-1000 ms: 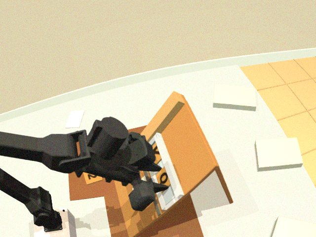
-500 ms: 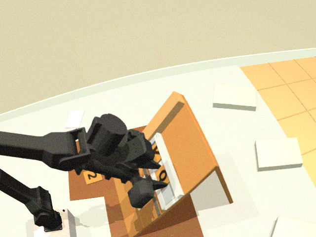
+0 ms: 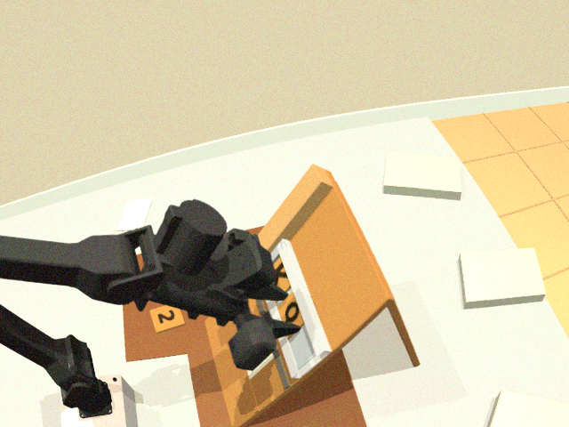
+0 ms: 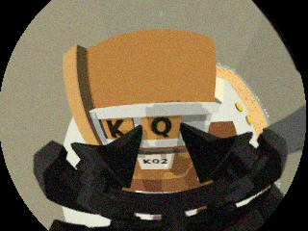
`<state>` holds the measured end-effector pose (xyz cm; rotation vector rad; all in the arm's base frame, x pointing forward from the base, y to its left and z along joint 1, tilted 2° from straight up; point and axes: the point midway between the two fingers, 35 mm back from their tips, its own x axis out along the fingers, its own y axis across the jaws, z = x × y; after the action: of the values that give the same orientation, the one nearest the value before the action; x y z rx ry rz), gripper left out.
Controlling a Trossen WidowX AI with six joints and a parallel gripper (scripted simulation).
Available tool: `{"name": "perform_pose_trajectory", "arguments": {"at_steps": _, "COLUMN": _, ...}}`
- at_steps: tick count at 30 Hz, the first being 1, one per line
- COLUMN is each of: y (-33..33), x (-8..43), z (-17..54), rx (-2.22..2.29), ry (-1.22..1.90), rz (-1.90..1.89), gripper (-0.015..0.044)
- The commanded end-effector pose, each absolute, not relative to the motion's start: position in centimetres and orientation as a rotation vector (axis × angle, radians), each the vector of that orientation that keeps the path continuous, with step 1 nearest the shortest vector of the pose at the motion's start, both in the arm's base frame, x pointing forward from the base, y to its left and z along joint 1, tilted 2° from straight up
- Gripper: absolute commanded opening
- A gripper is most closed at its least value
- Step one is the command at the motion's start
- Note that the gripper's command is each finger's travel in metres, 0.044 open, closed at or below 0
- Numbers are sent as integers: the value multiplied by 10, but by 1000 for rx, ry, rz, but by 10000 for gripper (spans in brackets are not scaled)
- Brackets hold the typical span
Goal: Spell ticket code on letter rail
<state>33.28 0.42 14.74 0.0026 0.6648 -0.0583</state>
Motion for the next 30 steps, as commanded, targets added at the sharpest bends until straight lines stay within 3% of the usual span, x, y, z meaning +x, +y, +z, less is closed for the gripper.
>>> {"name": "perform_pose_trajectory", "arguments": {"at_steps": 1, "y": 7, "x": 333, "z": 144, "rx": 4, "ry": 671, "rz": -60, "gripper": 0}}
{"name": "perform_pose_trajectory", "arguments": {"at_steps": 5, "y": 8, "x": 333, "z": 144, "rx": 5, "ry": 671, "rz": -60, "gripper": 0}}
{"name": "perform_pose_trajectory", "arguments": {"at_steps": 16, "y": 7, "x": 330, "z": 150, "rx": 4, "ry": 671, "rz": -60, "gripper": 289}}
{"name": "perform_pose_trajectory", "arguments": {"at_steps": 30, "y": 8, "x": 322, "z": 160, "rx": 5, "ry": 672, "rz": -60, "gripper": 295}}
